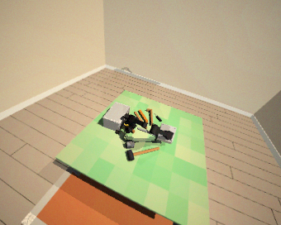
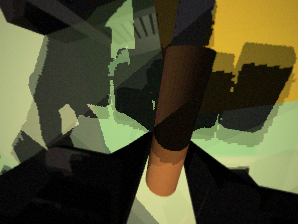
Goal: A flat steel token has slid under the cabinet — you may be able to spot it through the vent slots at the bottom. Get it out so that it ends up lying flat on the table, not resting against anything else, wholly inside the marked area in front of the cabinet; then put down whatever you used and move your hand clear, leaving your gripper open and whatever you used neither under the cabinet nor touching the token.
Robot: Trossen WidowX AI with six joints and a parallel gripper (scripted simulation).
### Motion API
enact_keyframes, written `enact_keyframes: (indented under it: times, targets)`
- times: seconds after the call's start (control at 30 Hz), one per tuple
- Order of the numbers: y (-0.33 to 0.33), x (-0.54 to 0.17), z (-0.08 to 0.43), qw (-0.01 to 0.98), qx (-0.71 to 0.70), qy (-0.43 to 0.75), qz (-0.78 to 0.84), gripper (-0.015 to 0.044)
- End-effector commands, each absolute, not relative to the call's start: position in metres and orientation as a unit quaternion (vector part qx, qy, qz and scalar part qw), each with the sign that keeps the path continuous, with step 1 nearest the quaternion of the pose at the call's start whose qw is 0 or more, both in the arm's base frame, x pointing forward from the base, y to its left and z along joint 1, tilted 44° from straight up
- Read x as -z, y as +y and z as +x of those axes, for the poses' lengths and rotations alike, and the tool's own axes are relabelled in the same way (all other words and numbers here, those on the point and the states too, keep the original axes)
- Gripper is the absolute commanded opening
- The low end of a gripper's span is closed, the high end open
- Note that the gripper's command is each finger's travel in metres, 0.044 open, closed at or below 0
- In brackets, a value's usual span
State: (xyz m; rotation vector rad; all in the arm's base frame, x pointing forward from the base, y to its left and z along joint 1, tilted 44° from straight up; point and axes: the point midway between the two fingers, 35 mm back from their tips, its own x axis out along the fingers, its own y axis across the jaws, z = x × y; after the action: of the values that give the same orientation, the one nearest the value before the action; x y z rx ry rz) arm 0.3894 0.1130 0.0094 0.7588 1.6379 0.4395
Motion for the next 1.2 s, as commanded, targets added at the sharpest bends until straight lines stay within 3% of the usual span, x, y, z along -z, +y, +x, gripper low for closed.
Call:
enact_keyframes:
  times: [0.0, 1.17]
  targets:
    - [0.113, -0.009, 0.384, 0.597, -0.188, 0.708, 0.326, 0.0000]
    - [0.120, -0.018, 0.352, 0.597, -0.188, 0.709, 0.327, 0.0000]
